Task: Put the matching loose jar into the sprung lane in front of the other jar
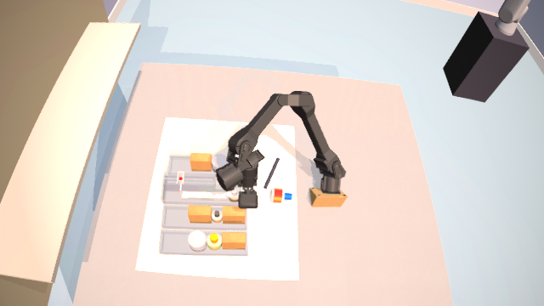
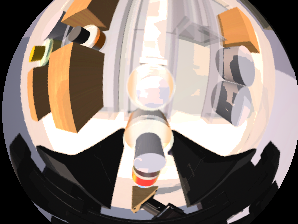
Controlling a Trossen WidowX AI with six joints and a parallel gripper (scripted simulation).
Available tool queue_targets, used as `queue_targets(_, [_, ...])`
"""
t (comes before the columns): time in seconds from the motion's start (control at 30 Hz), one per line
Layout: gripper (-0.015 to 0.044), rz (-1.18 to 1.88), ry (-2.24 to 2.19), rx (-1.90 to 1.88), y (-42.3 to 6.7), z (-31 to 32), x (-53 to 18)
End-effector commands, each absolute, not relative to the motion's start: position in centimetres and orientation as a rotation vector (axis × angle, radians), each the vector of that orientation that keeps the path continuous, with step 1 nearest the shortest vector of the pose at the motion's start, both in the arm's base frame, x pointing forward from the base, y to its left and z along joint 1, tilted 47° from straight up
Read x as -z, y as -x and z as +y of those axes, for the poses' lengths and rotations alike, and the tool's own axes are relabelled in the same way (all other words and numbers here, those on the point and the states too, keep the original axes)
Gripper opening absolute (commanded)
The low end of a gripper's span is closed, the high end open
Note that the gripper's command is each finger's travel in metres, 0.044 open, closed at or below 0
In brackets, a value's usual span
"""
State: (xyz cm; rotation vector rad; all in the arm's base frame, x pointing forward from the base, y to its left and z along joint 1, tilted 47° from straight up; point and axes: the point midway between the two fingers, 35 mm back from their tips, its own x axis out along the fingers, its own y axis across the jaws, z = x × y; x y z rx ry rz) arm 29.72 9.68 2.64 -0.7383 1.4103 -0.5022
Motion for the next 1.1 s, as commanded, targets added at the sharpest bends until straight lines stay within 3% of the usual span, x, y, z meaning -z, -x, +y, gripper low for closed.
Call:
queue_targets(0.0, [0.0000,1.390,0.739,0.501,-30.5,10.0,-2.8])
queue_targets(1.07, [0.0000,1.389,0.739,0.502,-31.9,10.2,-2.9])
